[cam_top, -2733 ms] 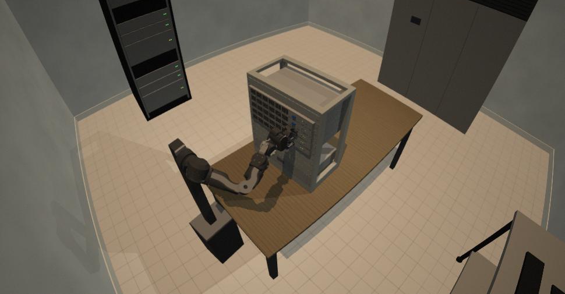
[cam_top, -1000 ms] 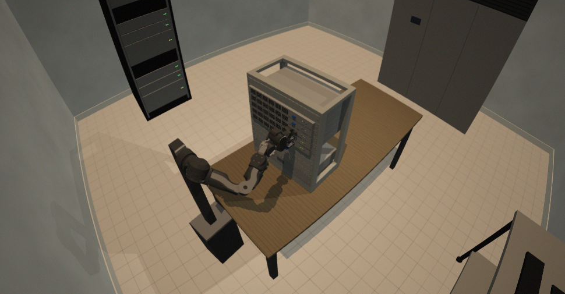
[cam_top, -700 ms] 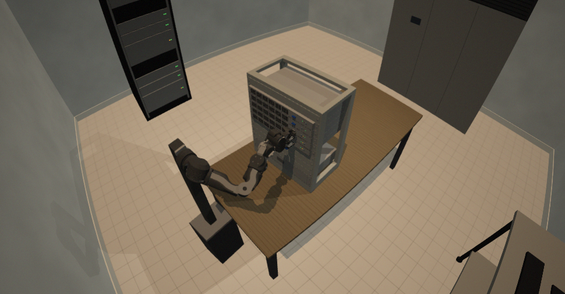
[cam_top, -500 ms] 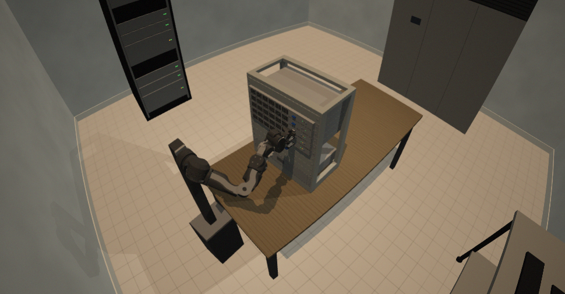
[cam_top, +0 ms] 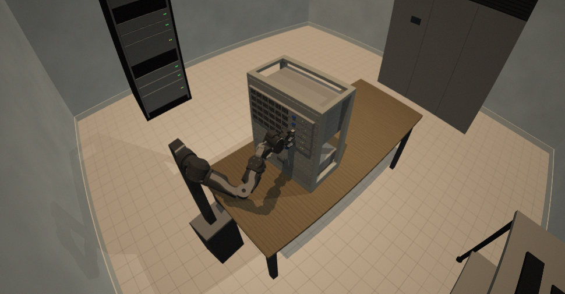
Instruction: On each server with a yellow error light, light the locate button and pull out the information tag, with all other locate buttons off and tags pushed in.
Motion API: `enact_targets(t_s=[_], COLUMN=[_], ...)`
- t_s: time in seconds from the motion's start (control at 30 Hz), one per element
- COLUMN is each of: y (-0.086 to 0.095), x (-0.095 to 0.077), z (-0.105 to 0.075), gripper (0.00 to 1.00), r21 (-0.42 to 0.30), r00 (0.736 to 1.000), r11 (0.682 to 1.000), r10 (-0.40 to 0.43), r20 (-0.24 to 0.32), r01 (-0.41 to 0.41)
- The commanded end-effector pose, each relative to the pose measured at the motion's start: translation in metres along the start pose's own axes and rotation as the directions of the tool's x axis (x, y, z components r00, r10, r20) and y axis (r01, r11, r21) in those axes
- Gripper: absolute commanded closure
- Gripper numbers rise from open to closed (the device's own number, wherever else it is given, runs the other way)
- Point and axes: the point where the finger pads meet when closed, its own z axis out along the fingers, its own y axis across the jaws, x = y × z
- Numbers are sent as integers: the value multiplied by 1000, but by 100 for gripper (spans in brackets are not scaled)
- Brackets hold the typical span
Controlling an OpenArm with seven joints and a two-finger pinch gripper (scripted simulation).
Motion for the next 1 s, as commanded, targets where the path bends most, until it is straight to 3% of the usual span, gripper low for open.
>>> enact_targets(t_s=[0.0,0.97], y=[1,2], x=[2,2], z=[-3,-24], gripper=[100,100], r21=[-6,-6], r00=[1000,1000], r11=[1000,1000], r10=[3,3], r20=[-10,-10], r01=[-3,-3])
